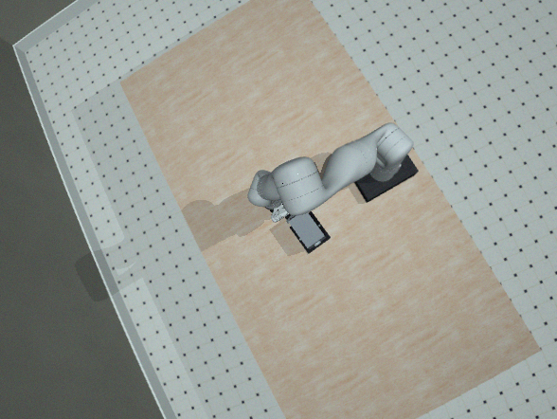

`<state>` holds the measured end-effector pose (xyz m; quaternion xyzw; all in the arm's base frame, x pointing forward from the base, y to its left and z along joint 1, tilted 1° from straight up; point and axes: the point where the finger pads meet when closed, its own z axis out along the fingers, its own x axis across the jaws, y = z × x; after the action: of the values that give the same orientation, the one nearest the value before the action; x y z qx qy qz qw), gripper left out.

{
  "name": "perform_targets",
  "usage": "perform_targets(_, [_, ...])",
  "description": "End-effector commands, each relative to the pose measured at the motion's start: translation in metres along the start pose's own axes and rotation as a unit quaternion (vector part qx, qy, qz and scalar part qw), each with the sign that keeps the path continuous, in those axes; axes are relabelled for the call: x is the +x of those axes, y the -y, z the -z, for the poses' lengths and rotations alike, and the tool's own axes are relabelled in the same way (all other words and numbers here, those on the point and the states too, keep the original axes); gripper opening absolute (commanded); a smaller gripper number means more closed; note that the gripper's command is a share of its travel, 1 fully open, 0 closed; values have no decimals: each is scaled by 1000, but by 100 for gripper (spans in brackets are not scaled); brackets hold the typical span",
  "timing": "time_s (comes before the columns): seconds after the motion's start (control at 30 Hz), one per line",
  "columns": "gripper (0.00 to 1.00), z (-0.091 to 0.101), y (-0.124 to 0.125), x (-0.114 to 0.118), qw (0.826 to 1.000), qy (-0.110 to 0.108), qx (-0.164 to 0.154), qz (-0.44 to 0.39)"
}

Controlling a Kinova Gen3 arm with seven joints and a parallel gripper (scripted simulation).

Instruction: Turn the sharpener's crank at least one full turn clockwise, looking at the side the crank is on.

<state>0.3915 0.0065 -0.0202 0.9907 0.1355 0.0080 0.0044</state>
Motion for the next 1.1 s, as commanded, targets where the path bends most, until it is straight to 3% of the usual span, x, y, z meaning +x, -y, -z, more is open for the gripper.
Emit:
perform_targets(0.0, [0, -4, 0, -8, 1000, 3, 2, -3])
perform_targets(0.53, [0, -9, 0, -29, 1000, 3, 2, -3])
perform_targets(1.07, [0, -10, 0, -31, 1000, 3, 2, -3])
